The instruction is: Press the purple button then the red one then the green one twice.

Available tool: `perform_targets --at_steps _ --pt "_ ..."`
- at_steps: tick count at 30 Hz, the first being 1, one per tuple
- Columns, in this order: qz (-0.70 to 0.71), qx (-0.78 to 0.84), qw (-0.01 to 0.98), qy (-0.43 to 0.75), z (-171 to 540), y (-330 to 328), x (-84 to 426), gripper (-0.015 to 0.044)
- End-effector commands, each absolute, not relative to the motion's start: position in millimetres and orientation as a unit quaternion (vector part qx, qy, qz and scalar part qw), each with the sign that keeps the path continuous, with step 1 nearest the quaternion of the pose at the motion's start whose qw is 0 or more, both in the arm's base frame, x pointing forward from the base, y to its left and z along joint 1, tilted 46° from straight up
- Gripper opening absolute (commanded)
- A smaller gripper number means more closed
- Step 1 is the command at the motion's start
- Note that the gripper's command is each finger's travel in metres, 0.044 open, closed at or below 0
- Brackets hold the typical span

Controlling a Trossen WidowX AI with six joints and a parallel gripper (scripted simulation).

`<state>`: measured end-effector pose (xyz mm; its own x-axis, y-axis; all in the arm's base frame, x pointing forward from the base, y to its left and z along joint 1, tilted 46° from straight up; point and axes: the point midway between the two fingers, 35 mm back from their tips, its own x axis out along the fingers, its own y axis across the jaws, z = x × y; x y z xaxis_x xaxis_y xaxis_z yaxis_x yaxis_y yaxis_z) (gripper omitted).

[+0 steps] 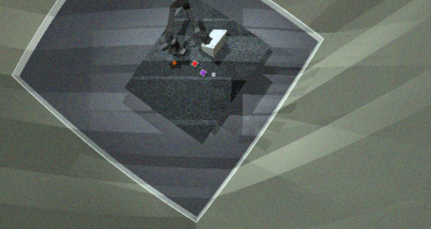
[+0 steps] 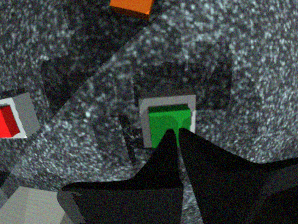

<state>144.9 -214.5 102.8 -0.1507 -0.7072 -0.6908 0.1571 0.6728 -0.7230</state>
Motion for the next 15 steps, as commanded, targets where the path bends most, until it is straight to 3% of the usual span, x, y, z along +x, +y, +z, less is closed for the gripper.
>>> perform_targets --at_steps 1,15 --pt "-0.345 -0.205 0.617 0.677 96.3 -217.4 142.6 0.002" --pt "-0.345 -0.206 0.617 0.677 88.4 -225.8 139.9 0.002"
